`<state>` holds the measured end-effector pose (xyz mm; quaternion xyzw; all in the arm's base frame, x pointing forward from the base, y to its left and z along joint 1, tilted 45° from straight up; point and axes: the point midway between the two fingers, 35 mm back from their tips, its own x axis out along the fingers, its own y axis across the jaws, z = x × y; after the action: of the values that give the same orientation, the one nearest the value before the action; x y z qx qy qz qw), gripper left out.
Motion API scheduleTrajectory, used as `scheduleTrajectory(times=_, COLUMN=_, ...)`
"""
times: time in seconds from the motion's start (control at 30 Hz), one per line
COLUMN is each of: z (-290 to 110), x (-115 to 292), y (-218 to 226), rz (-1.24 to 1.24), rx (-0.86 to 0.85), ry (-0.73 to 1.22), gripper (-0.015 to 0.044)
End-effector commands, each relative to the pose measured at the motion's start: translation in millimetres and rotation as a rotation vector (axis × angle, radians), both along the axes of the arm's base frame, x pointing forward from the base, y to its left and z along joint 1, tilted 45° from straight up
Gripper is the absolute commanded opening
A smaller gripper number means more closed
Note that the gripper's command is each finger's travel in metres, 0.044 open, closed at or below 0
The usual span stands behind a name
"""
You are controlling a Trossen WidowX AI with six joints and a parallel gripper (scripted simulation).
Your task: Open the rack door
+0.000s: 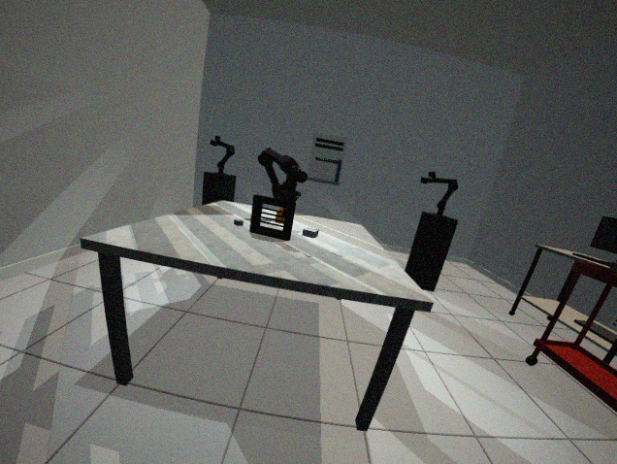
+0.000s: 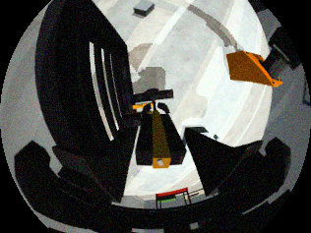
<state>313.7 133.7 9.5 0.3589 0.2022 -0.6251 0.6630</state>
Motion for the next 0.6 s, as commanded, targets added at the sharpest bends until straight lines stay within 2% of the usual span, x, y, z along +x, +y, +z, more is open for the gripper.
scheduleTrajectory(times=0.0, z=0.9, x=3.5, y=-3.9, rz=-0.021, rx=-0.002, ry=-0.024, gripper=0.0289)
scheduleTrajectory(times=0.57, z=0.9, x=3.5, y=-3.9, rz=-0.021, rx=-0.002, ry=-0.024, gripper=0.0189)
